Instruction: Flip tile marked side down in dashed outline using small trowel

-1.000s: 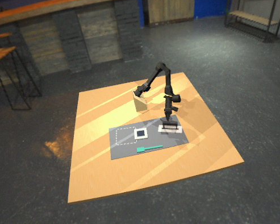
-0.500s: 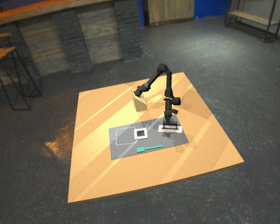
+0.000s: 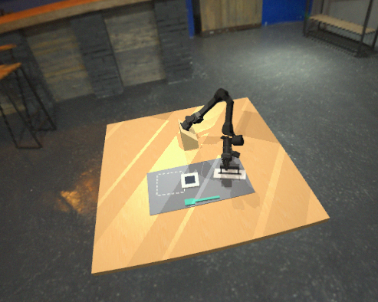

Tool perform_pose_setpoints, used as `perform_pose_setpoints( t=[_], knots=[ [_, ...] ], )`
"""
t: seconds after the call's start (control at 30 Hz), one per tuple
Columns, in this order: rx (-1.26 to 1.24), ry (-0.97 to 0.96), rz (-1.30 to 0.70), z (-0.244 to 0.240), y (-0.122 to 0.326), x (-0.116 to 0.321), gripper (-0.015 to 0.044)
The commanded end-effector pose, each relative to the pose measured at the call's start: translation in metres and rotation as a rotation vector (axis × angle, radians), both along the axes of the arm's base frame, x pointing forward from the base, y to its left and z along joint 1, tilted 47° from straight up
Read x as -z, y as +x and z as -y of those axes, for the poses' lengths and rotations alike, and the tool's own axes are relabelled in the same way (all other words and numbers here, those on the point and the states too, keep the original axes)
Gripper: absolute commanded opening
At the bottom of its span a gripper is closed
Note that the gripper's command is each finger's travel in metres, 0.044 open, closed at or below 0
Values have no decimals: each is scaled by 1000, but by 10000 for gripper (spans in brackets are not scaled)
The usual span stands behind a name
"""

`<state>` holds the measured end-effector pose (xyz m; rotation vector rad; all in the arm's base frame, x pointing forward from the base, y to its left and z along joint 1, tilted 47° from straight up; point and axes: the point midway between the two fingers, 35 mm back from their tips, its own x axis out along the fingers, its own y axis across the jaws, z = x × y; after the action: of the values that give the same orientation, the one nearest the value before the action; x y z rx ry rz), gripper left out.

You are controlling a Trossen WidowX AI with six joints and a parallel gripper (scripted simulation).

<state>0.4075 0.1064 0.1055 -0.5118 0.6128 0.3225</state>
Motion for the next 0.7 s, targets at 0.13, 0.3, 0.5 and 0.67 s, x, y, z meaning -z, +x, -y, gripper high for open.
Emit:
perform_pose_setpoints(
  t=[0.13, 0.3, 0.5, 0.67],
  knots=[
    [-8, -2, 4, -2, 6, 4, 247],
    [-8, -2, 4, -2, 6, 4, 136],
    [-8, -2, 4, -2, 6, 4, 96],
    [-8, -2, 4, -2, 6, 4, 62]
  ],
)
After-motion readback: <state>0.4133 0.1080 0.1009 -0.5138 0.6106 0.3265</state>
